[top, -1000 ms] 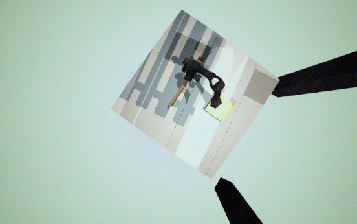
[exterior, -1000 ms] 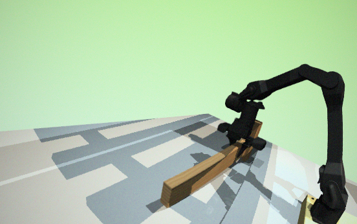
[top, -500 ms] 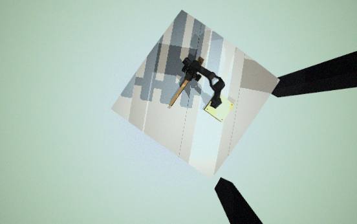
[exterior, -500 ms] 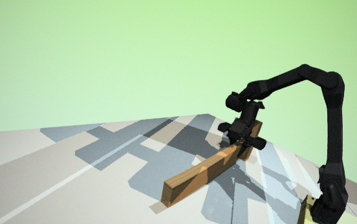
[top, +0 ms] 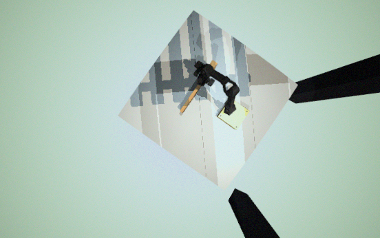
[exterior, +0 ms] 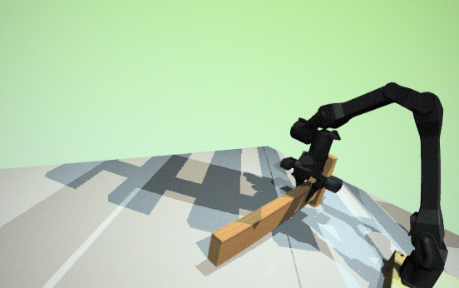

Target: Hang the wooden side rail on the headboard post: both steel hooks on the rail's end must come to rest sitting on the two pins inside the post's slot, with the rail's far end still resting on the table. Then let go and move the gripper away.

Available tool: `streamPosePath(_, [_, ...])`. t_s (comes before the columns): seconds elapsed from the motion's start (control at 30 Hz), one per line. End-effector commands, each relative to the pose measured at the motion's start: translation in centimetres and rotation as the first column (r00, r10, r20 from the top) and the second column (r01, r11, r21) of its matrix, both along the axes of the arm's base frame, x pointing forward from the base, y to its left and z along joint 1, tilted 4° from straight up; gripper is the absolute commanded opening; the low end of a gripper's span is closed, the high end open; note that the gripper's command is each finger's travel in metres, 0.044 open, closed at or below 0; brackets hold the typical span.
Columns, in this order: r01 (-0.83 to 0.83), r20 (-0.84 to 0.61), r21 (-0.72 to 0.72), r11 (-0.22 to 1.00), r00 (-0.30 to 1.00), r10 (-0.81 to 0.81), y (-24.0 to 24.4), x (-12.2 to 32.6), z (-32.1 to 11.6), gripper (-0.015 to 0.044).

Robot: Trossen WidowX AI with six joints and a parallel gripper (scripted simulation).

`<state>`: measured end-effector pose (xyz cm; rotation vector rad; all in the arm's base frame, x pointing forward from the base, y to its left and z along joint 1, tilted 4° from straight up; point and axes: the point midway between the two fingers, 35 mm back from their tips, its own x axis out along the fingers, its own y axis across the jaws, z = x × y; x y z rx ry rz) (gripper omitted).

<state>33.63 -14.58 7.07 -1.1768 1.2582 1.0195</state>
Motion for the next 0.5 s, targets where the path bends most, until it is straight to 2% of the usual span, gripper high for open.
streamPosePath(0.0, [-0.004, 0.005, -0.003, 1.0, 1.0, 0.004, -0.11, 0.1, 0.09, 0.0])
streamPosePath(0.47, [-0.004, 0.005, -0.003, 1.0, 1.0, 0.004, -0.25, 0.17, 0.15, 0.0])
